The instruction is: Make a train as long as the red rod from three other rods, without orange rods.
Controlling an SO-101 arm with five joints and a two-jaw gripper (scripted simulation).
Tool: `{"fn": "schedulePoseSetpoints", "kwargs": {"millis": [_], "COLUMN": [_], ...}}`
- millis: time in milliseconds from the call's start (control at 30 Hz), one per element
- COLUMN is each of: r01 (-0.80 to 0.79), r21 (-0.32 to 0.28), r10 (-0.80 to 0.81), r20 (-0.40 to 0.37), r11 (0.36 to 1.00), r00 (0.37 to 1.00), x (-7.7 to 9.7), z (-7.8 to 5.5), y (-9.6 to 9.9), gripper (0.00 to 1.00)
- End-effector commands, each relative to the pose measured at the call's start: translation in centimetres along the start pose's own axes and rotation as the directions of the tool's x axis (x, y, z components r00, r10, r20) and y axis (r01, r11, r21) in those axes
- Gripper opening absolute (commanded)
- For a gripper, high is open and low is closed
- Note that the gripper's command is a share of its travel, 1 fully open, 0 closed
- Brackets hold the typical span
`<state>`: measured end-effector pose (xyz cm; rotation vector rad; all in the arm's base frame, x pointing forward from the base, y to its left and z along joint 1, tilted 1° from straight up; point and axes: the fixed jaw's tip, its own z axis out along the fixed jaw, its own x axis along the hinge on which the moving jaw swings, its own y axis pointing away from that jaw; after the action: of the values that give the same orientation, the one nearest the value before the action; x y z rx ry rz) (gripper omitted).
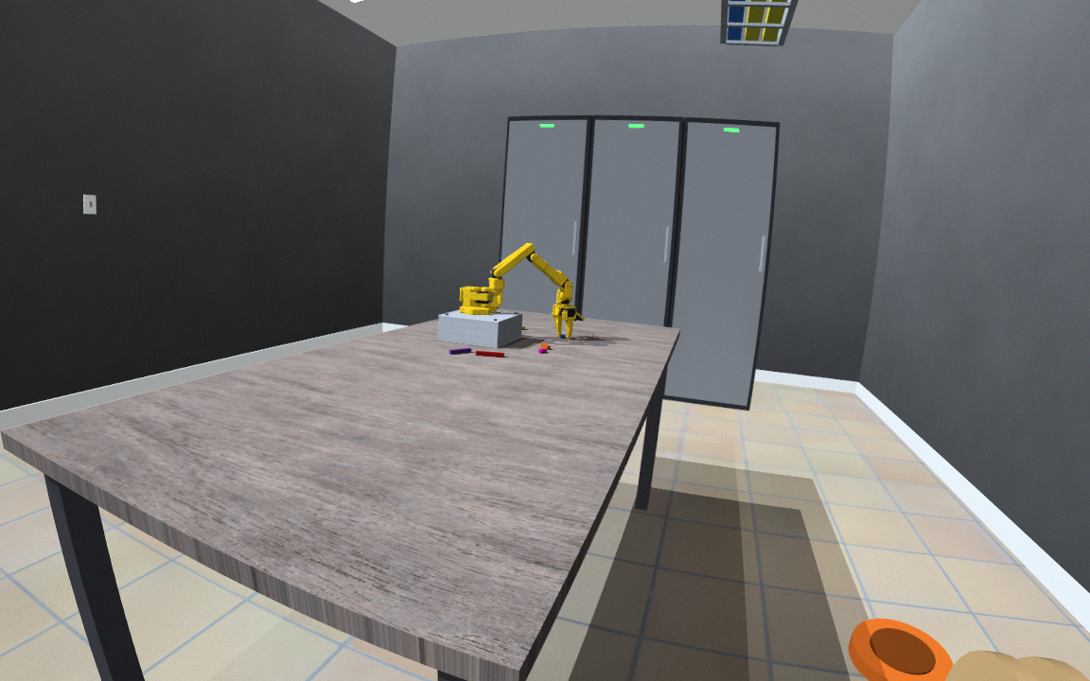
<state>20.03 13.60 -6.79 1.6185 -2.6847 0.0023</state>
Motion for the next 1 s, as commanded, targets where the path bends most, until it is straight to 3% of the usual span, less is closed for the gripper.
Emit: {"fn": "schedulePoseSetpoints", "kwargs": {"millis": [0,967], "r01": [-0.01,-0.01], "r21": [0.002,0.002], "r10": [0.01,0.01], "r20": [0.007,0.007], "r11": [1.0,1.0], "r00": [1.0,1.0], "x": [0.02,0.02], "z": [0.23,0.23], "y": [-0.24,-0.24], "gripper": [0.19,0.14]}}
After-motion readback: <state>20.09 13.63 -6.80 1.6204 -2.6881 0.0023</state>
